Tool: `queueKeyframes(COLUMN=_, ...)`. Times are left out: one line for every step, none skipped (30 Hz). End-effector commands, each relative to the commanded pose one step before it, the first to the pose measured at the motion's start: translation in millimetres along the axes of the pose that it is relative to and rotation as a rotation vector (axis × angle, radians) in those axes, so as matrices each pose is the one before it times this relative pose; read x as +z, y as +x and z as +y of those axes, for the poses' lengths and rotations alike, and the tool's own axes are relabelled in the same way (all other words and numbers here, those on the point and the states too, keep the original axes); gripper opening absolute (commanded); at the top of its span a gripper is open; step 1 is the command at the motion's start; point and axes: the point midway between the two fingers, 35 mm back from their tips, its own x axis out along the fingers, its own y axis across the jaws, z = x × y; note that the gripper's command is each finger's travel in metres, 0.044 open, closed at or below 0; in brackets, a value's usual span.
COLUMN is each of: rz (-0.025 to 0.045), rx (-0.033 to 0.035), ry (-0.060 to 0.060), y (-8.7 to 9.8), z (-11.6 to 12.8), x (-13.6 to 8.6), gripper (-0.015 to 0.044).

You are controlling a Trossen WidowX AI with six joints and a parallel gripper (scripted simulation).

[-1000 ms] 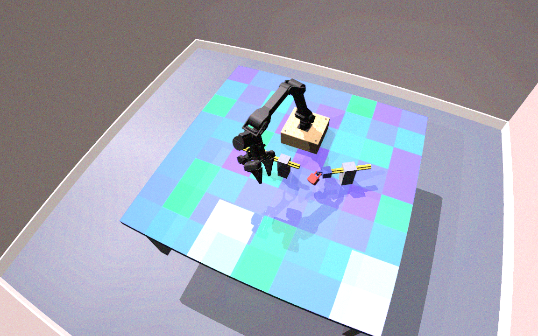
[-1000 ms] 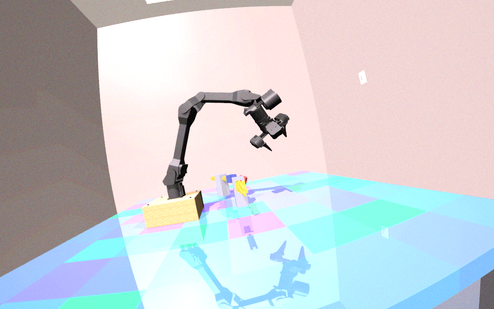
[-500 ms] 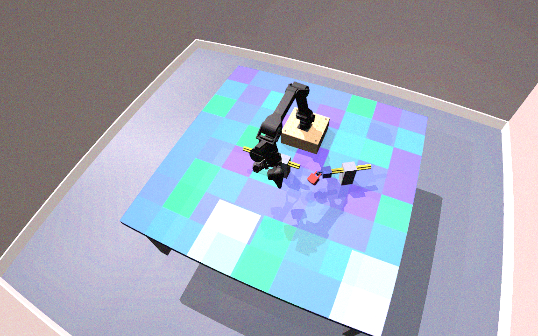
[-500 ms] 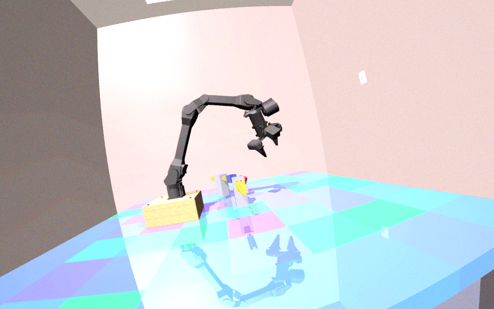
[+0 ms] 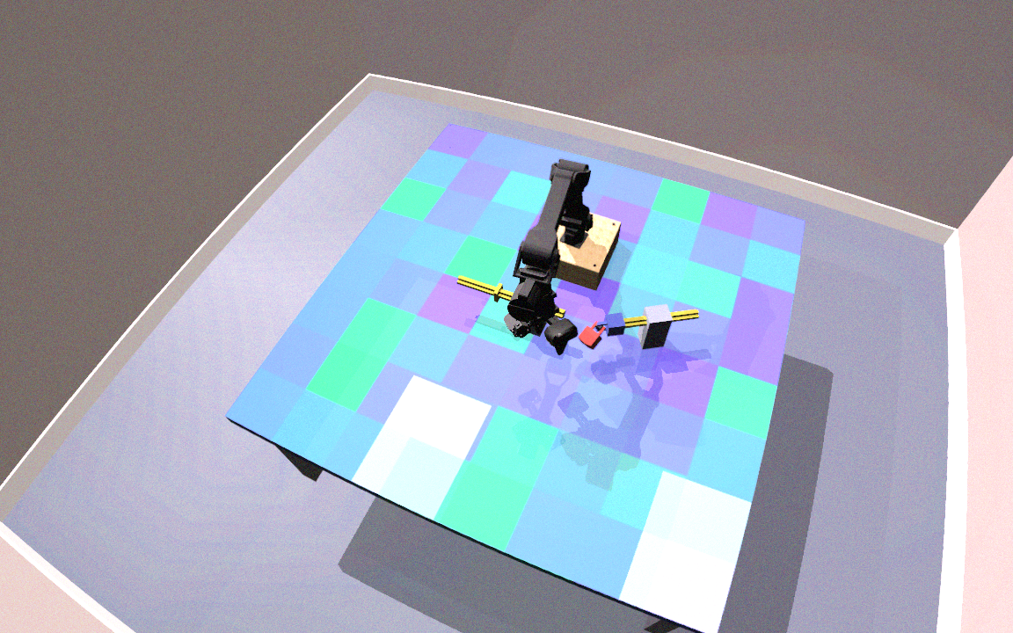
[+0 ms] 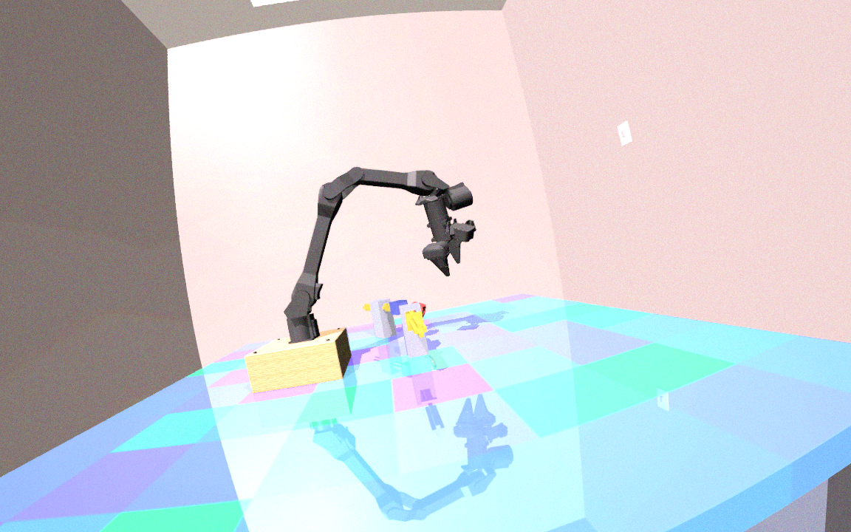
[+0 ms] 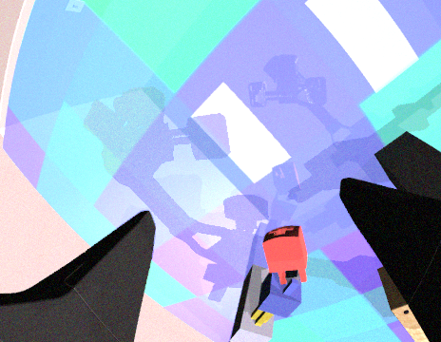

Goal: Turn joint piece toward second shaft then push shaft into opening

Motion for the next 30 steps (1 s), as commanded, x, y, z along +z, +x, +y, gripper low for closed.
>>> queueKeyframes(rz=0.01008, rx=-0.06383, ry=-0.123, y=5.2, z=2.2, x=-13.73, gripper=0.044)
queueKeyframes(rz=0.00301, rx=-0.01412, ry=-0.0295, y=0.92, z=1.02, x=-3.28, gripper=0.044)
queueKeyframes(rz=0.00316, rx=-0.01407, ry=-0.0297, y=0.87, z=1.09, x=-3.25, gripper=0.044)
queueKeyframes(rz=0.00331, rx=-0.01403, ry=-0.0298, y=0.82, z=1.16, x=-3.21, gripper=0.044)
queueKeyframes(rz=0.00345, rx=-0.01398, ry=-0.0299, y=0.77, z=1.23, x=-3.16, gripper=0.044)
queueKeyframes(rz=0.0036, rx=-0.01393, ry=-0.0301, y=0.72, z=1.29, x=-3.12, gripper=0.044)
queueKeyframes(rz=0.00374, rx=-0.01389, ry=-0.0302, y=0.67, z=1.36, x=-3.07, gripper=0.044)
queueKeyframes(rz=0.00388, rx=-0.01384, ry=-0.0303, y=0.62, z=1.42, x=-3.03, gripper=0.044)
queueKeyframes(rz=0.00402, rx=-0.01379, ry=-0.0305, y=0.57, z=1.48, x=-2.98, gripper=0.044)
queueKeyframes(rz=0.00416, rx=-0.01374, ry=-0.0306, y=0.52, z=1.54, x=-2.93, gripper=0.044)
queueKeyframes(rz=0.00429, rx=-0.01368, ry=-0.0307, y=0.46, z=1.59, x=-2.87, gripper=0.044)
queueKeyframes(rz=0.00443, rx=-0.01363, ry=-0.0308, y=0.41, z=1.65, x=-2.82, gripper=0.044)
queueKeyframes(rz=0.00456, rx=-0.01358, ry=-0.0309, y=0.36, z=1.7, x=-2.76, gripper=0.044)
queueKeyframes(rz=0.00469, rx=-0.01353, ry=-0.0311, y=0.31, z=1.75, x=-2.7, gripper=0.044)
queueKeyframes(rz=0.00482, rx=-0.01348, ry=-0.0312, y=0.26, z=1.8, x=-2.65, gripper=0.044)
queueKeyframes(rz=0.00494, rx=-0.01342, ry=-0.0313, y=0.21, z=1.85, x=-2.59, gripper=0.044)
queueKeyframes(rz=0.00419, rx=-0.01108, ry=-0.026, y=0.13, z=1.57, x=-2.09, gripper=0.044)
queueKeyframes(rz=0.00255, rx=-0.00663, ry=-0.0156, y=0.06, z=0.96, x=-1.23, gripper=0.044)
queueKeyframes(rz=0.00086, rx=-0.00221, ry=-0.0052, y=0.02, z=0.32, x=-0.4, gripper=0.044)
queueKeyframes(rz=0.0, rx=0.0, ry=0.0, y=0.0, z=0.0, x=0.0, gripper=0.044)
queueKeyframes(rz=0.0, rx=0.0, ry=0.0, y=0.0, z=0.0, x=0.0, gripper=0.044)
queueKeyframes(rz=0.0, rx=0.0, ry=0.0, y=0.0, z=0.0, x=0.0, gripper=0.044)
queueKeyframes(rz=0.0, rx=0.0, ry=0.0, y=0.0, z=0.0, x=0.0, gripper=0.044)
queueKeyframes(rz=0.00247, rx=0.0007, ry=0.0034, y=0.23, z=-0.02, x=0.09, gripper=0.044)
queueKeyframes(rz=0.0074, rx=0.00208, ry=0.0103, y=0.69, z=-0.05, x=0.27, gripper=0.044)
queueKeyframes(rz=0.01237, rx=0.00336, ry=0.0173, y=1.14, z=-0.08, x=0.44, gripper=0.044)
queueKeyframes(rz=0.01514, rx=0.00393, ry=0.0212, y=1.39, z=-0.1, x=0.55, gripper=0.044)
queueKeyframes(rz=0.01519, rx=0.00374, ry=0.0213, y=1.38, z=-0.11, x=0.56, gripper=0.044)
queueKeyframes(rz=0.01524, rx=0.00356, ry=0.0215, y=1.37, z=-0.11, x=0.57, gripper=0.044)
queueKeyframes(rz=0.01528, rx=0.00337, ry=0.0216, y=1.35, z=-0.11, x=0.58, gripper=0.044)
